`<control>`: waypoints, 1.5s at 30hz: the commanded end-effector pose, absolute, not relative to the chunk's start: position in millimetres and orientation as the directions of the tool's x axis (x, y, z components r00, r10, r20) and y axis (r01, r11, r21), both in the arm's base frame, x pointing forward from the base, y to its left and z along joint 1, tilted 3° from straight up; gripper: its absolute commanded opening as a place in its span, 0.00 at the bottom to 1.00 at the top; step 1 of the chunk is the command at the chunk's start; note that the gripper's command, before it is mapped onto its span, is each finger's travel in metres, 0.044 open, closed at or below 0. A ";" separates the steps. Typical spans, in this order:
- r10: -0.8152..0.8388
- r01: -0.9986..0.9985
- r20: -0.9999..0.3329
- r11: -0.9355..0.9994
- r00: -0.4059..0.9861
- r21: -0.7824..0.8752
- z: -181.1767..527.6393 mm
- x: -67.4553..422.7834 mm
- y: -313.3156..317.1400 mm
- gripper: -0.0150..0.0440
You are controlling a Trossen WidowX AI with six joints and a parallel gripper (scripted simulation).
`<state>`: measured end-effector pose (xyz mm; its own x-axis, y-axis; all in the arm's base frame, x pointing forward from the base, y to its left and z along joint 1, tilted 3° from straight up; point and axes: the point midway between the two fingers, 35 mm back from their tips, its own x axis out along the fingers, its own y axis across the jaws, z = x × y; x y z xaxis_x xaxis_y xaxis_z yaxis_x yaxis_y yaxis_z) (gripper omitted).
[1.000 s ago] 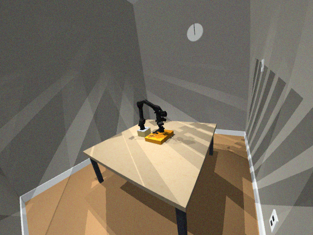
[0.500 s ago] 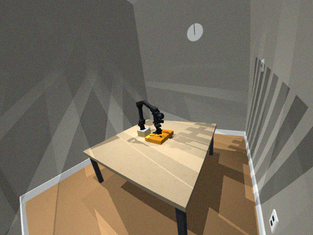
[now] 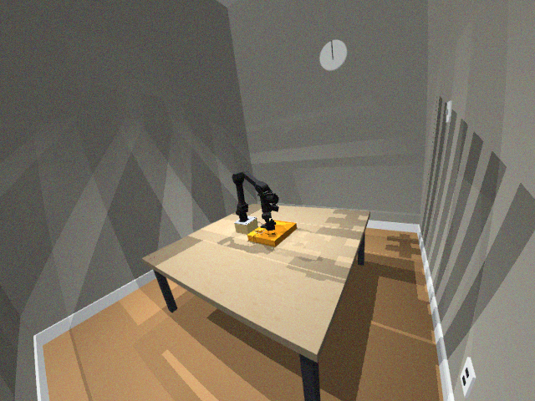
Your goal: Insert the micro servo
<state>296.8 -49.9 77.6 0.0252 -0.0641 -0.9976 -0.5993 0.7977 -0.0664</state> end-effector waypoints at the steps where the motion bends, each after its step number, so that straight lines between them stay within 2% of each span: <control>1: -0.063 -0.496 -0.998 0.866 0.024 -0.067 77.7 296.7 -50.0 0.25; 15: -0.063 -0.072 -0.998 0.995 0.024 -0.065 77.7 296.7 -50.1 0.25; 23: -0.063 -0.067 -0.998 0.996 0.023 -0.065 77.5 290.1 -50.1 0.25; 45: -0.064 -0.067 -0.998 0.996 0.017 -0.065 75.2 203.6 -50.5 0.25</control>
